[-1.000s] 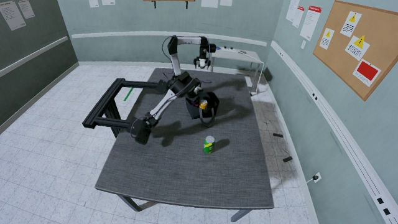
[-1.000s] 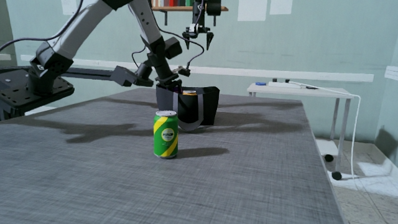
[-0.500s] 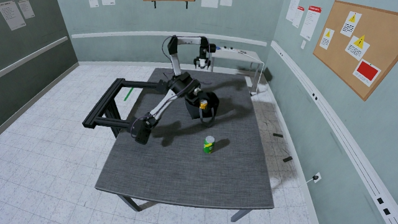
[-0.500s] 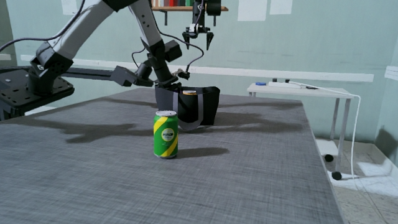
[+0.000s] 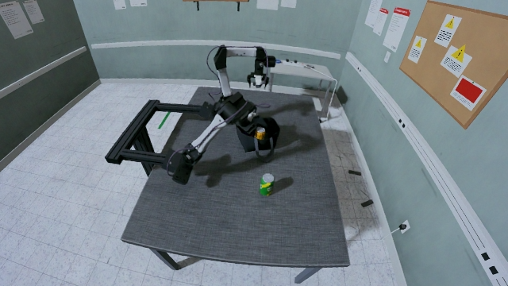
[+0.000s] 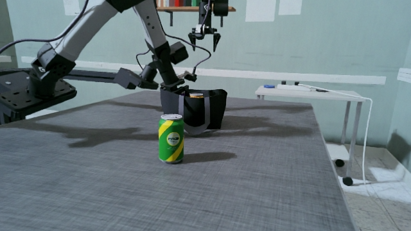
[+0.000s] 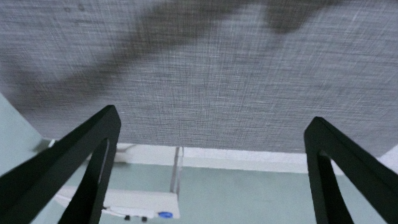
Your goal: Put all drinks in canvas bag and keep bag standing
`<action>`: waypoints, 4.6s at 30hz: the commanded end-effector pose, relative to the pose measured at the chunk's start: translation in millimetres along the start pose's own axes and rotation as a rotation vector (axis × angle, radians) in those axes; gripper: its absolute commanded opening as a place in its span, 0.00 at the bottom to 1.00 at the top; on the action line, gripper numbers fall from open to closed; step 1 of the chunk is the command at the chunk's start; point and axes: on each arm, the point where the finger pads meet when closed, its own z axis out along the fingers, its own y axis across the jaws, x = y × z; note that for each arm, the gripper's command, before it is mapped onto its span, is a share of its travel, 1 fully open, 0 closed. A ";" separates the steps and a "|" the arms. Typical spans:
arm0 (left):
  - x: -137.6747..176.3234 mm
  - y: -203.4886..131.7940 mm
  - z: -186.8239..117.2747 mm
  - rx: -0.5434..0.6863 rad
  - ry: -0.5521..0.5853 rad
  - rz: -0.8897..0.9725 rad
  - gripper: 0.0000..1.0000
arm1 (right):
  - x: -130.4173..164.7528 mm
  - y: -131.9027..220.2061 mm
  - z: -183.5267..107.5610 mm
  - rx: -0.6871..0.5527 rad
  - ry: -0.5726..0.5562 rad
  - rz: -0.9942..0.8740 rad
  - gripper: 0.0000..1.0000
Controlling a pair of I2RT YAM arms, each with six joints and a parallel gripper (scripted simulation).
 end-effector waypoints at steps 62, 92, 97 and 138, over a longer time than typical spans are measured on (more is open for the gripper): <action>4.4 5.3 -7.3 -0.019 0.016 -0.020 1.00 | -56.3 -1.4 -105.0 0.001 -0.035 0.013 0.86; 4.4 5.3 -7.3 -0.019 0.016 -0.020 1.00 | -78.7 -7.0 -140.0 -0.005 -0.051 0.041 0.86; 4.4 5.3 -7.3 -0.019 0.016 -0.020 1.00 | -62.4 -16.2 -138.3 0.003 -0.027 0.030 0.86; 4.4 5.3 -7.3 -0.019 0.016 -0.020 1.00 | 1.4 -47.2 -173.2 -0.012 -0.057 0.032 0.86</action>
